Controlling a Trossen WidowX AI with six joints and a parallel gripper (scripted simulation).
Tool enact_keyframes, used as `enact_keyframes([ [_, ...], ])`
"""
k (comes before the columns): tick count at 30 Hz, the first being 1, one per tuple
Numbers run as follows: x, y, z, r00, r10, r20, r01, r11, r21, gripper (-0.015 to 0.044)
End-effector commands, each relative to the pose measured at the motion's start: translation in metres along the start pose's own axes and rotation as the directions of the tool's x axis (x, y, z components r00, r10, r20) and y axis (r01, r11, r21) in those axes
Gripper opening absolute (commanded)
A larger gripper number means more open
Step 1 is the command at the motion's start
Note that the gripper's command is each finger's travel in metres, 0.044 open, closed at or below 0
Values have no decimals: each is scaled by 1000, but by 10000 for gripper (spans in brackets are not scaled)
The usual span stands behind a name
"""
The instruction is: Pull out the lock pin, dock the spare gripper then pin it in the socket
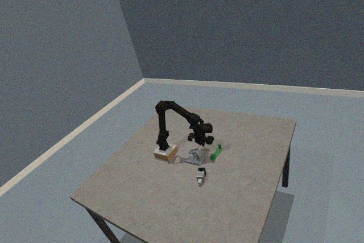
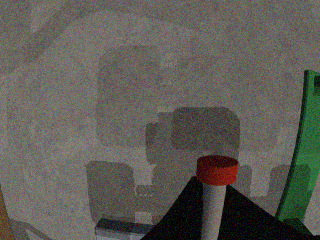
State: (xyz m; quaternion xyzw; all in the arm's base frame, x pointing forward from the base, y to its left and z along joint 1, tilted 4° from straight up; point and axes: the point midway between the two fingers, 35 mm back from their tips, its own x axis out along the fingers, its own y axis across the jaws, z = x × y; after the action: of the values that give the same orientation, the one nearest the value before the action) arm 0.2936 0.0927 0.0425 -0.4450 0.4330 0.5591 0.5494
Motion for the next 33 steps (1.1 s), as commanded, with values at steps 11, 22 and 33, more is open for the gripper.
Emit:
enact_keyframes([
  [11,-1,-1,11,1000,0,4,0,1000,3,0],
  [22,0,-1,20,1000,0,2,0,1000,3,0],
  [33,1,-2,29,1000,4,1,-4,1000,3,0],
])
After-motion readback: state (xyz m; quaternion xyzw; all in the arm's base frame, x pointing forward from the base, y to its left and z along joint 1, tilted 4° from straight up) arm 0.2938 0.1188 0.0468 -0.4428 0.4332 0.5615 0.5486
